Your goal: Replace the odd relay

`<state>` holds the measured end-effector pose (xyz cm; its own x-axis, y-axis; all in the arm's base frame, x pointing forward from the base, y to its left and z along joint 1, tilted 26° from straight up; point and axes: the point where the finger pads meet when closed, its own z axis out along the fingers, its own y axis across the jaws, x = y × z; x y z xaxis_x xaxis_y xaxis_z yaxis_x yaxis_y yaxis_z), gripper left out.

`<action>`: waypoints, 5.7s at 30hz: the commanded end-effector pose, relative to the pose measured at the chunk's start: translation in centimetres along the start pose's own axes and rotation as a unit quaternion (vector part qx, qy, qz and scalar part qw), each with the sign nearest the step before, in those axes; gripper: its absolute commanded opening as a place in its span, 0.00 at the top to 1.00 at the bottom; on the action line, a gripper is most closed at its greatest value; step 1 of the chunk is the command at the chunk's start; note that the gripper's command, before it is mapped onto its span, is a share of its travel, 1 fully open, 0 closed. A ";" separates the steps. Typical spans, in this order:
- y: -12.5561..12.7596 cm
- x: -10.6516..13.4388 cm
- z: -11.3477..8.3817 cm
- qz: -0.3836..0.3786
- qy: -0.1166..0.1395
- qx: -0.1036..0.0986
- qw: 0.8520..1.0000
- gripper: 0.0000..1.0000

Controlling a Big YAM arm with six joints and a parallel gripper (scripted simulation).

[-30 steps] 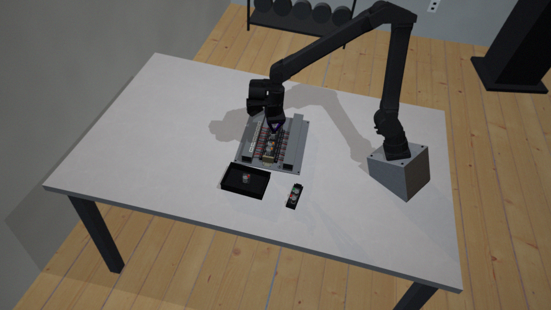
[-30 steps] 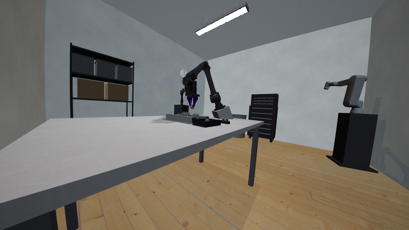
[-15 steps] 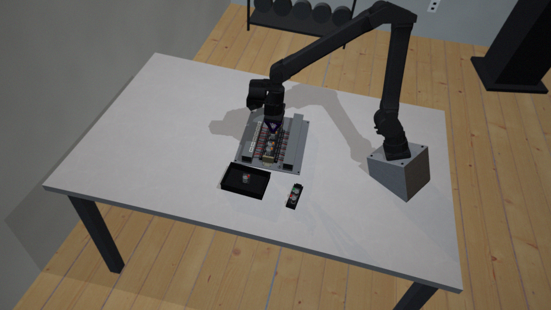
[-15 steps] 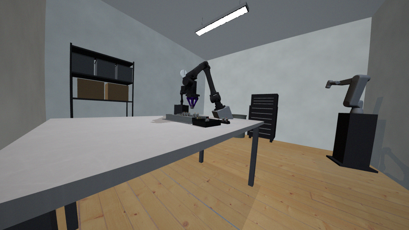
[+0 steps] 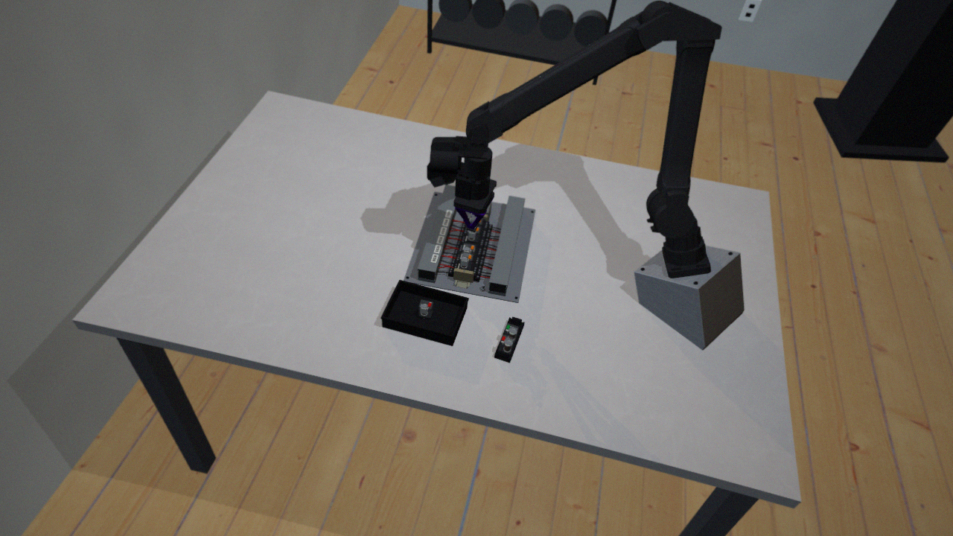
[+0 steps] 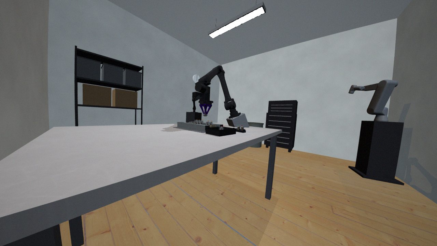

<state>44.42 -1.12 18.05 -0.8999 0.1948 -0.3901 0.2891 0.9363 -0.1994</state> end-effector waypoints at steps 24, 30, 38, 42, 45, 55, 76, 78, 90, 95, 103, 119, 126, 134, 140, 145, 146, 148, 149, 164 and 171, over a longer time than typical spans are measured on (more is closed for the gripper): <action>-0.3 -2.0 -1.4 0.261 -0.016 -0.007 0.965 1.00; -0.3 -2.0 -1.4 0.326 -0.015 -0.008 0.945 1.00; -0.3 -2.0 -1.4 0.436 -0.014 -0.009 0.900 1.00; -0.3 -2.0 -1.4 0.449 -0.014 -0.009 0.893 1.00; -0.3 -2.0 -1.4 0.449 -0.014 -0.009 0.893 1.00; -0.3 -1.9 -1.4 0.518 -0.013 -0.010 0.855 1.00; -0.3 -1.9 -1.3 0.655 -0.011 -0.012 0.755 1.00; -0.3 -1.9 -1.3 0.655 -0.011 -0.012 0.755 1.00; -0.3 -1.9 -1.3 0.655 -0.011 -0.012 0.755 1.00; -0.3 -1.9 -1.3 0.655 -0.011 -0.012 0.755 1.00; -0.3 -1.9 -1.3 0.655 -0.011 -0.012 0.755 1.00; -0.5 -1.0 1.3 0.648 -0.005 -0.003 0.761 1.00; -0.5 -1.0 1.1 0.646 -0.006 -0.006 0.763 1.00; -0.4 -1.6 0.4 0.648 -0.012 -0.014 0.762 1.00; -0.4 -1.9 0.2 0.648 -0.014 -0.017 0.761 1.00; -0.4 -2.0 0.1 0.648 -0.014 -0.018 0.761 1.00; -0.4 -2.0 0.0 0.648 -0.014 -0.018 0.761 1.00; -0.4 -2.0 0.0 0.648 -0.014 -0.018 0.761 1.00; -0.4 -2.0 0.0 0.648 -0.014 -0.018 0.761 1.00; -0.4 -2.0 0.1 0.648 -0.014 -0.019 0.761 1.00; -0.4 -1.9 0.3 0.648 -0.014 -0.017 0.761 1.00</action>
<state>44.90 -1.78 16.85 0.1350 0.9550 -0.2640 0.9370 -0.0364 0.3475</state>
